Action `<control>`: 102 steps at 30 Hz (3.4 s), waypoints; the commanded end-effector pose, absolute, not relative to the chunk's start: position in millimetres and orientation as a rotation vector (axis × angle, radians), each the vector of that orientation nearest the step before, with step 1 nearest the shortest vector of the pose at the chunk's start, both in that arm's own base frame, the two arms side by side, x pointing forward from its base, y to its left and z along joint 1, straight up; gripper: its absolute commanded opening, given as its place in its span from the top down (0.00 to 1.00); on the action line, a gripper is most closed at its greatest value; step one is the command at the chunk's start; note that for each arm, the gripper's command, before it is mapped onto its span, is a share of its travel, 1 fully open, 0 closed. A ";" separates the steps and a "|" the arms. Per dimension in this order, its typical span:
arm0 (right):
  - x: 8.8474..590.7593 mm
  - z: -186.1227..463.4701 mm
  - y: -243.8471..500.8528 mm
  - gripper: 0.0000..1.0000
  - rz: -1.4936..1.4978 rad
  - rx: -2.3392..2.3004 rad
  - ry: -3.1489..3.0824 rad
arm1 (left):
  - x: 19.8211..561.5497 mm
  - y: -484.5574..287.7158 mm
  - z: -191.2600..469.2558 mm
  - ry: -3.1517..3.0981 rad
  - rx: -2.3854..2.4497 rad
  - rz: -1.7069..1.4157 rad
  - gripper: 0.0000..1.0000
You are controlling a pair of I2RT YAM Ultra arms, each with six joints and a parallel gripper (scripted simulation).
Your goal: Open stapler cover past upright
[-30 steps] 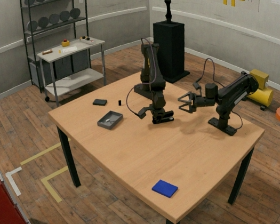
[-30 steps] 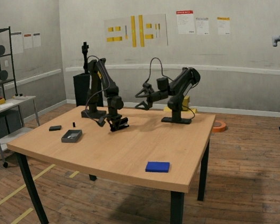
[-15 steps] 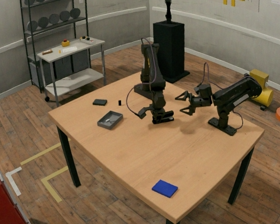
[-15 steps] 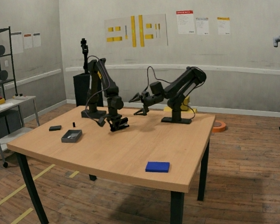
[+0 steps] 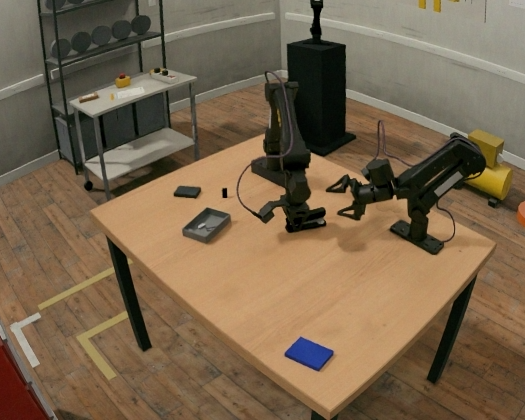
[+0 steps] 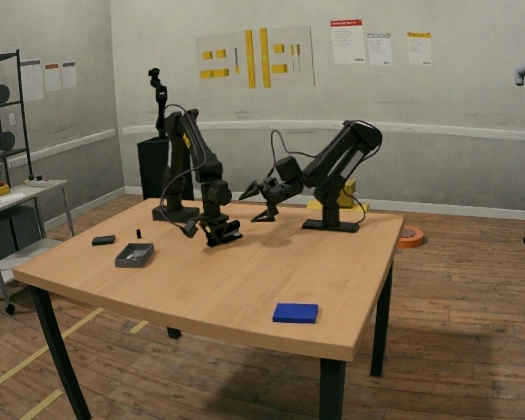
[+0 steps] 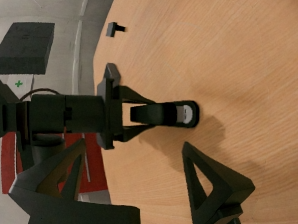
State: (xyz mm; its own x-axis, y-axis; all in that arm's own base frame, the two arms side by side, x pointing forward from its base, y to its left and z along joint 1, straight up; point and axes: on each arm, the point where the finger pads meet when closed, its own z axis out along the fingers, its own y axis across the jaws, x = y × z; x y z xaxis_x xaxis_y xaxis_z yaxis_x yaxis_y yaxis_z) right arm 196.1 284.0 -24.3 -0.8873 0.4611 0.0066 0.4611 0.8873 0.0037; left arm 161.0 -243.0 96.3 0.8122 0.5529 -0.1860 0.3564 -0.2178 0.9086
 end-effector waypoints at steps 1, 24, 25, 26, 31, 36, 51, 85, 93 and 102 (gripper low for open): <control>198.2 -22.7 283.8 0.67 -0.013 -0.750 -3.054 | 160.1 -242.5 91.8 0.699 1.836 0.212 0.00; 198.2 -22.7 283.8 0.67 -0.013 -0.750 -3.054 | 170.7 -236.8 99.1 1.067 1.527 0.154 0.50; 198.2 -22.7 283.8 0.67 -0.013 -0.750 -3.054 | 169.7 -236.7 97.6 1.115 1.495 0.140 0.50; 198.2 -22.7 283.8 0.67 -0.013 -0.750 -3.054 | 168.1 -237.7 98.1 1.150 1.461 0.122 0.50; 198.2 -22.7 283.8 0.67 -0.013 -0.750 -3.054 | 161.3 -241.8 98.6 1.265 1.333 0.060 0.50; 198.2 -22.7 283.8 0.67 -0.013 -0.750 -3.054 | 155.4 -245.2 99.7 1.351 1.201 0.001 0.50; 198.2 -22.7 283.8 0.67 -0.013 -0.750 -3.054 | 140.0 -244.6 73.2 1.649 0.846 -0.125 0.50; 198.2 -22.7 283.8 0.67 -0.013 -0.750 -3.054 | 116.9 -265.2 70.1 1.890 0.409 -0.314 0.50; 198.2 -22.7 283.8 0.67 -0.013 -0.750 -3.054 | 116.9 -265.2 70.1 1.890 0.409 -0.314 0.50; 198.2 -22.7 283.8 0.67 -0.013 -0.750 -3.054 | 130.3 -267.7 60.7 1.900 0.419 -0.302 0.50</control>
